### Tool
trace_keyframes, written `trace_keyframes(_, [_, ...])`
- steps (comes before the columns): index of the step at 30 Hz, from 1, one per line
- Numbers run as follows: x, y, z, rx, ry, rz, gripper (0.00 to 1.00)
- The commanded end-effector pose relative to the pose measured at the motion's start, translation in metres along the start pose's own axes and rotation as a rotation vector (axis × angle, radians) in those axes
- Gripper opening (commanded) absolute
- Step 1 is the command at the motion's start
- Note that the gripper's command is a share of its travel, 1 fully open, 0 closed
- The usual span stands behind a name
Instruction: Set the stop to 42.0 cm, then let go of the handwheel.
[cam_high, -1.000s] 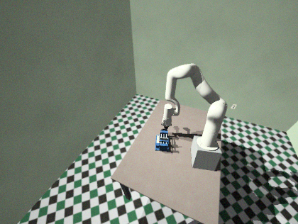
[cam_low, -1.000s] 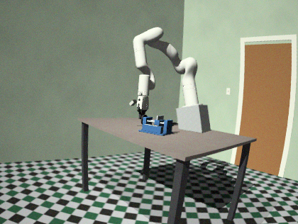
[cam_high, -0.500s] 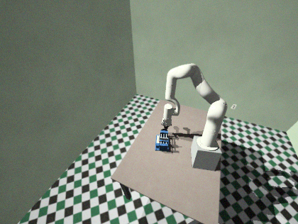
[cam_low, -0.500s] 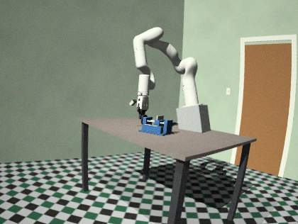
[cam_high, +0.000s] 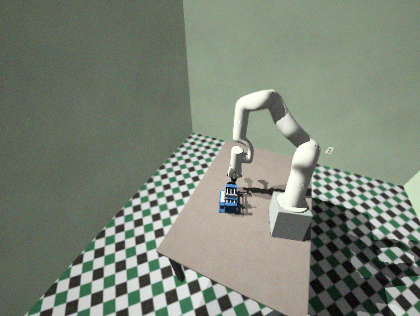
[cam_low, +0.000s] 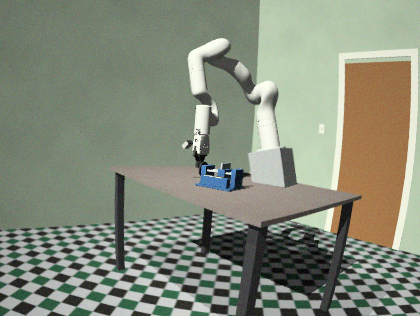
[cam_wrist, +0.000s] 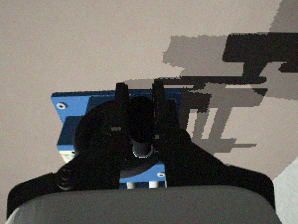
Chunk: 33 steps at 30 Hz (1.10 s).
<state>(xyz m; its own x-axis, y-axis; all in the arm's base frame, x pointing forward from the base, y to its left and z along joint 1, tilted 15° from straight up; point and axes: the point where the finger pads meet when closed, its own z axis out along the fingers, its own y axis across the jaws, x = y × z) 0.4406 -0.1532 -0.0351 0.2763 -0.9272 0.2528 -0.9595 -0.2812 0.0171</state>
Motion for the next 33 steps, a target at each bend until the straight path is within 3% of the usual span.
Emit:
trace_keyframes(1, [0.0,-0.001,-0.001,0.001,0.001,0.0,0.06])
trace_keyframes(33, [0.0,-0.013,-0.006,0.001,0.001,0.0,0.06])
